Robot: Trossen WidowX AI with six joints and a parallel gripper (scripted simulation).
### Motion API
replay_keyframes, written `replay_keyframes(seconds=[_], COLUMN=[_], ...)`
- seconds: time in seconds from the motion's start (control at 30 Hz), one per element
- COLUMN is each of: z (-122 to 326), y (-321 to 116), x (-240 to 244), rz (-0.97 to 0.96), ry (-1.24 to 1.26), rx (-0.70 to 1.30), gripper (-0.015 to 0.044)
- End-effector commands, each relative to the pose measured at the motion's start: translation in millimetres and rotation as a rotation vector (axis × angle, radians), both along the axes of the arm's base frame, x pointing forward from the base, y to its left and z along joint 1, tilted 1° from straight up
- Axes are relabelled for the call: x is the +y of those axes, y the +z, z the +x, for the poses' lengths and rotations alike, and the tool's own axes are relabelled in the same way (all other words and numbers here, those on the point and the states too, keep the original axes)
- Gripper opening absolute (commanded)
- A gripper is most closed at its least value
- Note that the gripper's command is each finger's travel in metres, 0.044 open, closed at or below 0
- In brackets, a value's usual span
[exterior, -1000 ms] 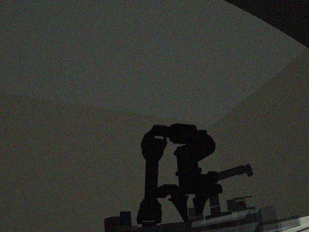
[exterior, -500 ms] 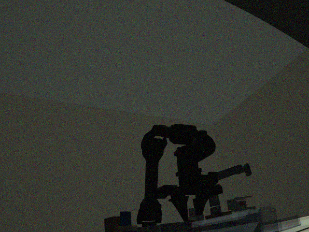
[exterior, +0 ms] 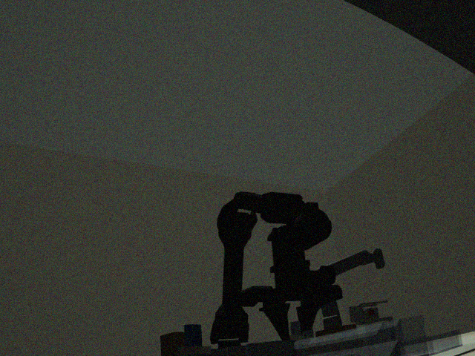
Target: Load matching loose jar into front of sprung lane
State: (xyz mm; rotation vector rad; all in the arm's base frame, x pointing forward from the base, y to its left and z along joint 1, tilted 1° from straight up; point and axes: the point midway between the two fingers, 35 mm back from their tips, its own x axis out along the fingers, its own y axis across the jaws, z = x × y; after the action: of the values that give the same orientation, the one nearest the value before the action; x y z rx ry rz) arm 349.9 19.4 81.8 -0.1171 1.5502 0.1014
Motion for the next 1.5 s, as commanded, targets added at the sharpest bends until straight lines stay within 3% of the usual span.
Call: replay_keyframes(seconds=[0.0, 1.47], z=[5.6, 4.6], y=[-0.6, -12.3], x=[0.0, -0.3], rz=[-0.001, -0.001], ry=[-0.002, -0.002], rx=[-0.025, -0.025], gripper=[0.0000, 0.0000])
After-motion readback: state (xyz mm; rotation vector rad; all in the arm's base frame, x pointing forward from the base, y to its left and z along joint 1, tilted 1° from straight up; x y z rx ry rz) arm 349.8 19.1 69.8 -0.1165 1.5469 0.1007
